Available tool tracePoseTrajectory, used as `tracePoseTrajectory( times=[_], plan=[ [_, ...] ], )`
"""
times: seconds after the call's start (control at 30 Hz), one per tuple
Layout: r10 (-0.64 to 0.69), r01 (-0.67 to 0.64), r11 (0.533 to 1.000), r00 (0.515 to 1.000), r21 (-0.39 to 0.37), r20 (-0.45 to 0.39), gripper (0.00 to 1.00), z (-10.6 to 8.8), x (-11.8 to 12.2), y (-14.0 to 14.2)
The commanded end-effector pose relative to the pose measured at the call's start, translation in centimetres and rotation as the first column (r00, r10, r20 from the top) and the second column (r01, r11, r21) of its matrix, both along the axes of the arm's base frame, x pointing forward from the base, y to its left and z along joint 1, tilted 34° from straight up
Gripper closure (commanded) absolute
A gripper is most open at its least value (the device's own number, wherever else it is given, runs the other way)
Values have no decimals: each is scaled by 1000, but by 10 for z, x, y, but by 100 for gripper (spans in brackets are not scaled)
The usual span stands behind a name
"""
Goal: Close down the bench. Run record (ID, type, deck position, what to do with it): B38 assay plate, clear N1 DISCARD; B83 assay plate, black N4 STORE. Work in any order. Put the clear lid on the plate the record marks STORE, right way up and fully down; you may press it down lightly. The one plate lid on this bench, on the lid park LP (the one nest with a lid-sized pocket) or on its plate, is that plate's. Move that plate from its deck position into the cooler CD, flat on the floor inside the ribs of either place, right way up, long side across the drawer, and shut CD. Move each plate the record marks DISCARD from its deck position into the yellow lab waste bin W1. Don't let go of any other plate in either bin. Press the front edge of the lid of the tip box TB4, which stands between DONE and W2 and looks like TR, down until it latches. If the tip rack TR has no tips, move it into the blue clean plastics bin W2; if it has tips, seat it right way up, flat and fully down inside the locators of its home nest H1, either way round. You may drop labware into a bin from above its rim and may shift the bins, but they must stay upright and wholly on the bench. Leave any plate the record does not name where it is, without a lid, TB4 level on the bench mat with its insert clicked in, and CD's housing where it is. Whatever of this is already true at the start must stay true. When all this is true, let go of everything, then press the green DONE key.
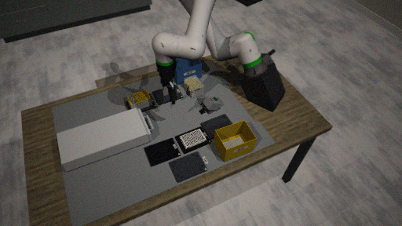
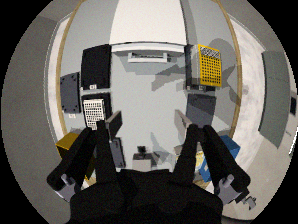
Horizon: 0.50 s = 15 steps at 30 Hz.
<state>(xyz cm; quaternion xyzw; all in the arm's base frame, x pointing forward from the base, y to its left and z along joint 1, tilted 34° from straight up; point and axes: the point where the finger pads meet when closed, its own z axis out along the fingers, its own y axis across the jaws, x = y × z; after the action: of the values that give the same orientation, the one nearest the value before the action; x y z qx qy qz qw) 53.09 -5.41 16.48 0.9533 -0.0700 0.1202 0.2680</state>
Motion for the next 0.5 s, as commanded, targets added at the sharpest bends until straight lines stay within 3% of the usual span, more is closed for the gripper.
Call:
tracePoseTrajectory(
  times=[0.0, 0.47],
  plan=[
    [1, -1, 1000, 1000, 0, 0, 34, 7, 4, -8],
    [1, -1, 1000, 1000, 0, 0, 34, 35, 22, -43]
  ],
)
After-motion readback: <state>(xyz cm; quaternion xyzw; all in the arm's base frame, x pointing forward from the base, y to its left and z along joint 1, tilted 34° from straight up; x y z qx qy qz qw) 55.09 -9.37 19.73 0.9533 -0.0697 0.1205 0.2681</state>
